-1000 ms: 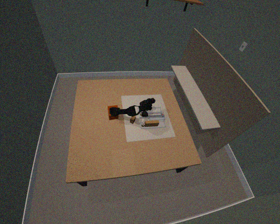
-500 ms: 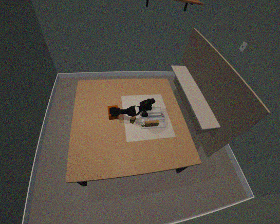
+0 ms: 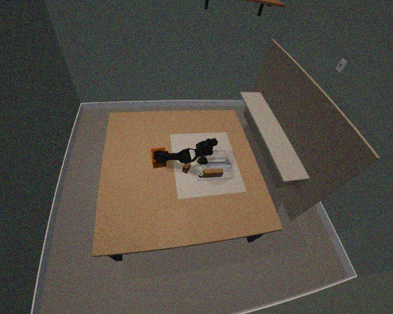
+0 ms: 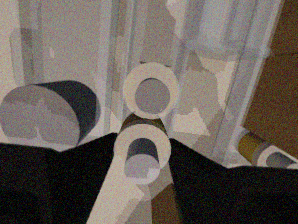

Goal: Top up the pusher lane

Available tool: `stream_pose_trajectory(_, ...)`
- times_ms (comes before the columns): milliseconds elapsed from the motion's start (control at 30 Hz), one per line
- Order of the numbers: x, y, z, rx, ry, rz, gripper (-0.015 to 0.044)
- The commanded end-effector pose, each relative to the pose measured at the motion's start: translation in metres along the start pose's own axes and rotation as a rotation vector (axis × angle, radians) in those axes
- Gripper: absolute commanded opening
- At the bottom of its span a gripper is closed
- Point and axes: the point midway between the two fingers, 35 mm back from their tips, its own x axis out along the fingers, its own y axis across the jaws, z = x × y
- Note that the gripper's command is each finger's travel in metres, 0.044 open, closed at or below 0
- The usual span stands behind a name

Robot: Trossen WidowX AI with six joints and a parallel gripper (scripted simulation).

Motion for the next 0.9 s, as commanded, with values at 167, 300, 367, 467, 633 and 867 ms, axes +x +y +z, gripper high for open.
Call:
stream_pose_trajectory(167,0.0029,-0.0027,0.0064,0.02,-0.022,-0.01,0.0)
stream_pose_trajectory(300,0.004,-0.0028,0.0062,0.02,-0.022,-0.01,0.0)
stream_pose_trajectory(367,0.0045,-0.0029,0.0062,0.02,-0.022,-0.01,0.0)
stream_pose_trajectory(467,0.0053,-0.003,0.0061,0.02,-0.022,-0.01,0.0)
stream_pose_trajectory(633,0.0066,-0.0032,0.0059,0.02,-0.022,-0.01,0.0)
stream_pose_trajectory(867,0.0084,-0.0034,0.0056,0.02,-0.022,-0.01,0.0)
